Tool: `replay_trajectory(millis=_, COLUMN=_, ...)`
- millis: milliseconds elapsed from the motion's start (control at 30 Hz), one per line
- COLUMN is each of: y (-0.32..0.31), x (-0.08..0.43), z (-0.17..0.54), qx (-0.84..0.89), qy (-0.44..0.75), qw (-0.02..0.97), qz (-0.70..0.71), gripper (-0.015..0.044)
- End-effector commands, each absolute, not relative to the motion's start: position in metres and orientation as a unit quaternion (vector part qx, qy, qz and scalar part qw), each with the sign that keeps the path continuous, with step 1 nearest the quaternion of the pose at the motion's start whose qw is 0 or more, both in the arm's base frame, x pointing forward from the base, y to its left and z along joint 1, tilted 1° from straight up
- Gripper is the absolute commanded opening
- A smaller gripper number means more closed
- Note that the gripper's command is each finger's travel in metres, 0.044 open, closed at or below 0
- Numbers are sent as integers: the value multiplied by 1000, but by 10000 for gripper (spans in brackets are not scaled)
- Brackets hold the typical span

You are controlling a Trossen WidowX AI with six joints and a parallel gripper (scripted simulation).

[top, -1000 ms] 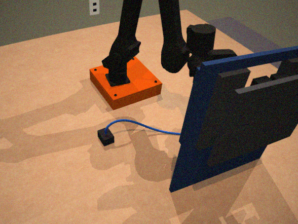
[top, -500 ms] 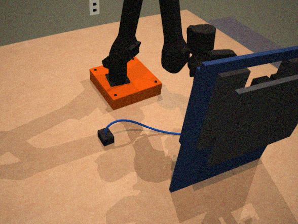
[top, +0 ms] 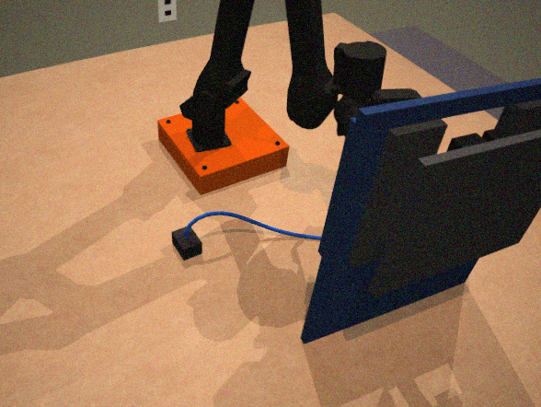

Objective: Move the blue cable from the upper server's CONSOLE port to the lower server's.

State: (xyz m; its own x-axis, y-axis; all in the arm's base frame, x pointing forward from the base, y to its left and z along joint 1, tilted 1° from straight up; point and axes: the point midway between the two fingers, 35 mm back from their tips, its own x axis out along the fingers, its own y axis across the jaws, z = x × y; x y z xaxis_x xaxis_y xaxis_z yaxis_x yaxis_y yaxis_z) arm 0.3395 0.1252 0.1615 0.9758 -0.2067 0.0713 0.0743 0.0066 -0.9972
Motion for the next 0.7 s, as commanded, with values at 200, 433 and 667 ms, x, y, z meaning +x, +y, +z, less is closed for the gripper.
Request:
replay_trajectory(millis=200, y=126, x=339, z=158, qx=-700, qy=49, qw=707, qz=-95, gripper=0)
replay_trajectory(millis=433, y=126, x=339, z=158, qx=-700, qy=49, qw=707, qz=-95, gripper=0)
replay_trajectory(millis=667, y=125, x=339, z=160, qx=-699, qy=48, qw=707, qz=-96, gripper=0)
